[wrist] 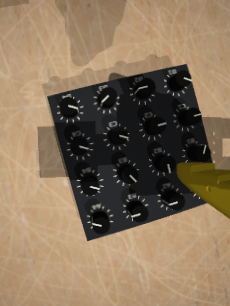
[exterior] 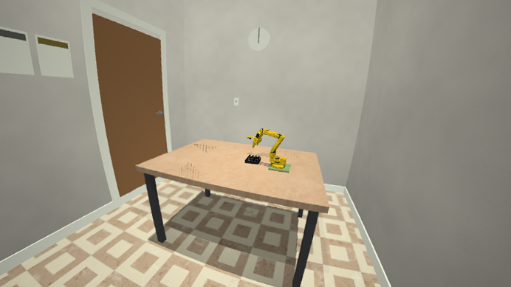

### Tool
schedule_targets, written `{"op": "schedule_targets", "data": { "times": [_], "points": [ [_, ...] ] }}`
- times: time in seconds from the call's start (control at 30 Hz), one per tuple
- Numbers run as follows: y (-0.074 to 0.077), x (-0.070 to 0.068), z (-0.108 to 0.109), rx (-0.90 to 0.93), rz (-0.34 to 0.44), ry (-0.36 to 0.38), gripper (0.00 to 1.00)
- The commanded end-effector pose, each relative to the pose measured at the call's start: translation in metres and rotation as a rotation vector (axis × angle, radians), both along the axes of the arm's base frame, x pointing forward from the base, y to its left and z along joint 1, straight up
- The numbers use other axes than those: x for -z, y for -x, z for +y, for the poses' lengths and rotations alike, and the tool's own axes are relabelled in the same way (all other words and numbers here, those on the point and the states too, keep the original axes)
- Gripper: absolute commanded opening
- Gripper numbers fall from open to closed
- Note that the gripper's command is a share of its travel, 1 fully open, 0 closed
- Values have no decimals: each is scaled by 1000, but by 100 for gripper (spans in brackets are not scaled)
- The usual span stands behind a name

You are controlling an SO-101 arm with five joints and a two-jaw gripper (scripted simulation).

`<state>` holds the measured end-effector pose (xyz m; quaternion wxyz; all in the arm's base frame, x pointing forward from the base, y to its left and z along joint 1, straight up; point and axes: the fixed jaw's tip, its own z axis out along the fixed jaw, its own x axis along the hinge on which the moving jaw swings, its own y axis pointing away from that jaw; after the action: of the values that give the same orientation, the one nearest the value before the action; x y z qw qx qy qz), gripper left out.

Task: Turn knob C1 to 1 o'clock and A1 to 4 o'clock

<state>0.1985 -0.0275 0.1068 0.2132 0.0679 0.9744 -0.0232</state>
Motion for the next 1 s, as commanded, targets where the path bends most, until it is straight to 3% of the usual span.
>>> {"op": "schedule_targets", "data": {
  "times": [0.0,0.5,0.97],
  "points": [
    [-3,0,2,-4,-2,-4,40],
    [1,1,0,0,12,-3,40],
    [17,33,3,0,264,-48,40]
  ]
}}
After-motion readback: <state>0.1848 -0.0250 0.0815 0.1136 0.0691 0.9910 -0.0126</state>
